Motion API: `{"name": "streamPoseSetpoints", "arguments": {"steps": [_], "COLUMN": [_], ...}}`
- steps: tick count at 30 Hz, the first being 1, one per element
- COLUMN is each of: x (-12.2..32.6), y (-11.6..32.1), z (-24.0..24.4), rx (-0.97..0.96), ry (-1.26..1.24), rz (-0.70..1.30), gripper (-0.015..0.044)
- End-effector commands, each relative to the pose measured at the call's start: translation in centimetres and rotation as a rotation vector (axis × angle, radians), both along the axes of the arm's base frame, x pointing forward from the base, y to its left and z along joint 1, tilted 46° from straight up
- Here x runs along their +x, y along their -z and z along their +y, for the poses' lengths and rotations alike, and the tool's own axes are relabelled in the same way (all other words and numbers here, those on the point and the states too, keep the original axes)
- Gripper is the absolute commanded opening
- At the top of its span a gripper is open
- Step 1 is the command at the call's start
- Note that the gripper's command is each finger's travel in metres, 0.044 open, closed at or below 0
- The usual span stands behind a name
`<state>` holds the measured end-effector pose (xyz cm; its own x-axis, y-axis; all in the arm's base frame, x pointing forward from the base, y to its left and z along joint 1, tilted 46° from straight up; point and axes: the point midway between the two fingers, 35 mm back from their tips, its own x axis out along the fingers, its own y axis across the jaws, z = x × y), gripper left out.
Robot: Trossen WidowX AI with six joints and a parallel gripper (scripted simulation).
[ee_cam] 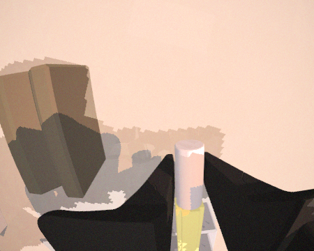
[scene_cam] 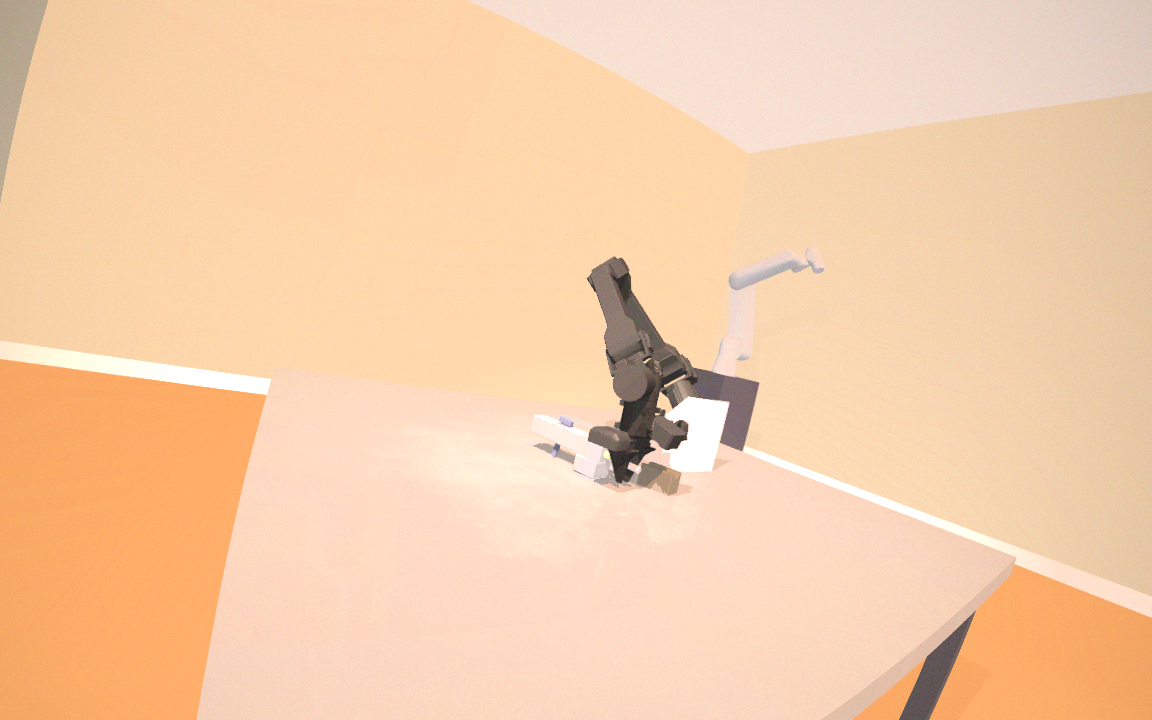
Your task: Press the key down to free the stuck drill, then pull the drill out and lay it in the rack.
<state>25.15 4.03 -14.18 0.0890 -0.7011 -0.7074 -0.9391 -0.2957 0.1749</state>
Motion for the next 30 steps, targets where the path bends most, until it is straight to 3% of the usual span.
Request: {"name": "streamPoseSetpoints", "arguments": {"steps": [1, 5, 30], "x": [0.0, 0.0, -0.31], "y": [0.0, 0.0, -0.25], "z": [0.01, 0.01, 0.15], "rx": [0.0, 0.0, -0.005], "ry": [0.0, 0.0, -0.004], "rz": [0.0, 0.0, 0.005], "gripper": [0.0026, 0.0, 0.0]}}
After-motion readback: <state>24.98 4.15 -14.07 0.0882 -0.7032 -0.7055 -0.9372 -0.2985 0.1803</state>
